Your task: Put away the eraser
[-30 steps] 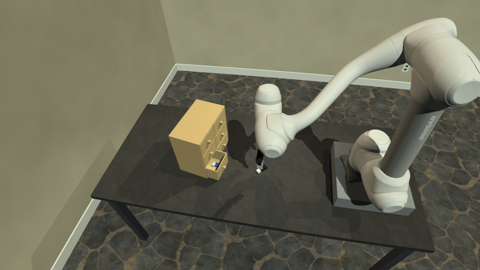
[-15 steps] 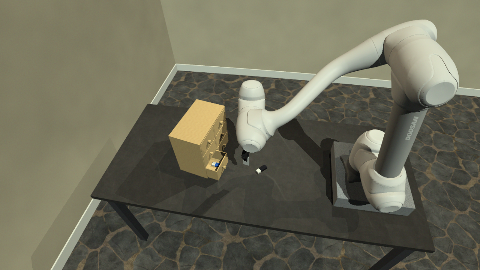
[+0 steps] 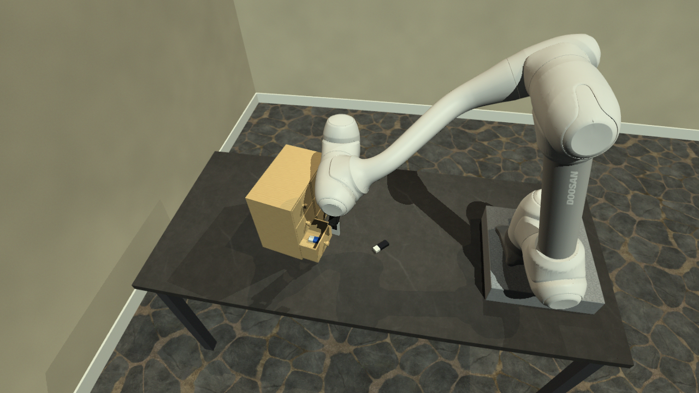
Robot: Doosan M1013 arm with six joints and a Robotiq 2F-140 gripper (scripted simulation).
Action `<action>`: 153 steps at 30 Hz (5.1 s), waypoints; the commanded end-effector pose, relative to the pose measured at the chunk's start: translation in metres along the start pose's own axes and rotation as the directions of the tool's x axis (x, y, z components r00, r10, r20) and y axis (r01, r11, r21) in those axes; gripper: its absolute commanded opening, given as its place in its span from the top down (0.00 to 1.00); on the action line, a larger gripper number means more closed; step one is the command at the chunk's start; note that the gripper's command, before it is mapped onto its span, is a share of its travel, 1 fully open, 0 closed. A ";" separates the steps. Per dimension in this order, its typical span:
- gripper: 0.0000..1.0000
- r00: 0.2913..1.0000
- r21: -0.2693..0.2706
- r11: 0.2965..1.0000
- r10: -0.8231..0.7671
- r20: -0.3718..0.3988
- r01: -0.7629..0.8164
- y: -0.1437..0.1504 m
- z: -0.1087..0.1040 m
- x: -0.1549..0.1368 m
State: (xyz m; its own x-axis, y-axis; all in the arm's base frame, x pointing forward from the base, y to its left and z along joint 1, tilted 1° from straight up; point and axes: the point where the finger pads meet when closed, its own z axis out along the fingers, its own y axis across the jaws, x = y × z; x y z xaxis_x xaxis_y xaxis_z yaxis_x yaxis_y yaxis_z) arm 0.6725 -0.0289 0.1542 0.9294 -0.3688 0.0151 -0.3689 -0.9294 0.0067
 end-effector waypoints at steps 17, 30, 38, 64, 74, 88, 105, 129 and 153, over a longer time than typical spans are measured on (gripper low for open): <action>0.00 0.919 -0.031 1.000 -0.015 -0.394 0.003 0.002 0.090 0.089; 0.00 0.907 -0.033 0.999 -0.016 -0.421 0.003 0.002 0.096 0.095; 0.00 0.907 -0.033 0.999 -0.016 -0.421 0.003 0.002 0.096 0.095; 0.00 0.907 -0.033 0.999 -0.016 -0.421 0.003 0.002 0.096 0.095; 0.00 0.907 -0.033 0.999 -0.016 -0.421 0.003 0.002 0.096 0.095; 0.00 0.907 -0.033 0.999 -0.016 -0.421 0.003 0.002 0.096 0.095; 0.00 0.907 -0.033 0.999 -0.016 -0.421 0.003 0.002 0.096 0.095; 0.00 0.931 -0.028 1.000 -0.013 -0.365 0.003 0.002 0.083 0.082; 0.00 1.000 0.000 1.000 0.002 0.030 -0.002 0.002 -0.007 -0.002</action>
State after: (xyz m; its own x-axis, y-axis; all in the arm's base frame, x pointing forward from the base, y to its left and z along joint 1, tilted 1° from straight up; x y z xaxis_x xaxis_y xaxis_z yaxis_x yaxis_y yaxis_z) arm 0.6732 -0.0300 0.1540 0.9296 -0.3685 0.0086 -0.3686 -0.9295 0.0116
